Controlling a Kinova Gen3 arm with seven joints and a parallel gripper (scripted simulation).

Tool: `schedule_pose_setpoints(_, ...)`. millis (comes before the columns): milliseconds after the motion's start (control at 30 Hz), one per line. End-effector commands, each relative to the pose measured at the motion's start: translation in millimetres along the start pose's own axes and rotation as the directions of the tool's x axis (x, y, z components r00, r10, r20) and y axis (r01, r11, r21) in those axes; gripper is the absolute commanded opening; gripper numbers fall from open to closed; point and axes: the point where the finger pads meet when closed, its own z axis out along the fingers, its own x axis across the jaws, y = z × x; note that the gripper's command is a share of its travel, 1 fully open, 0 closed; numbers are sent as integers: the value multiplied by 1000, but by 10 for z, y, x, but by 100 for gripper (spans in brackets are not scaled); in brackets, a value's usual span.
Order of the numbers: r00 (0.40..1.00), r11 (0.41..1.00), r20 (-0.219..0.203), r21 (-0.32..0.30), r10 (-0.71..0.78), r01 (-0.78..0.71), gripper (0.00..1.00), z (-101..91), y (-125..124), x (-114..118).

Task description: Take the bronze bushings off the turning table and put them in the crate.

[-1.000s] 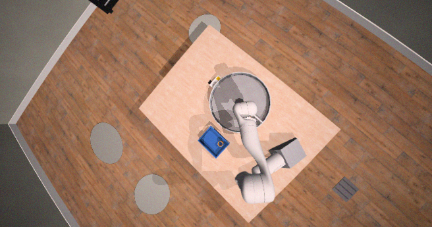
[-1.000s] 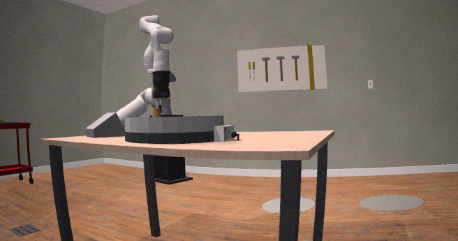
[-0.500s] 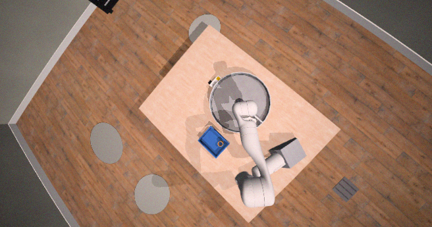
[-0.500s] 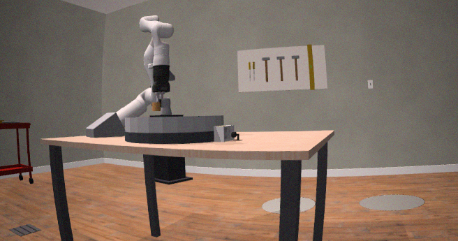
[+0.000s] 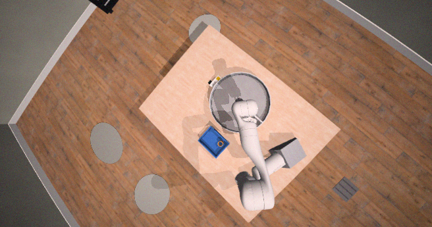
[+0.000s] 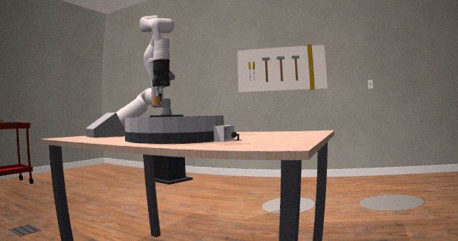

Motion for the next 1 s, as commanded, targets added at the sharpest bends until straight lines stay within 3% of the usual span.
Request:
schedule_pose_setpoints(0, 1000, 1000, 1, -3, 1, -1, 0, -11, 4, -3)
schedule_pose_setpoints(133, 1000, 1000, 1, -3, 1, -1, 0, -11, 4, -3)
schedule_pose_setpoints(300, 1000, 1000, 1, -3, 1, -1, 0, -10, -164, 473)
schedule_pose_setpoints(700, 1000, 1000, 1, -3, 1, -1, 0, -10, -164, 473)
schedule_pose_setpoints(867, 1000, 1000, 0, -2, 1, -1, 0, -7, -331, 950)
schedule_pose_setpoints(967, 1000, 1000, 0, -2, 1, -1, 0, -7, -331, 950)
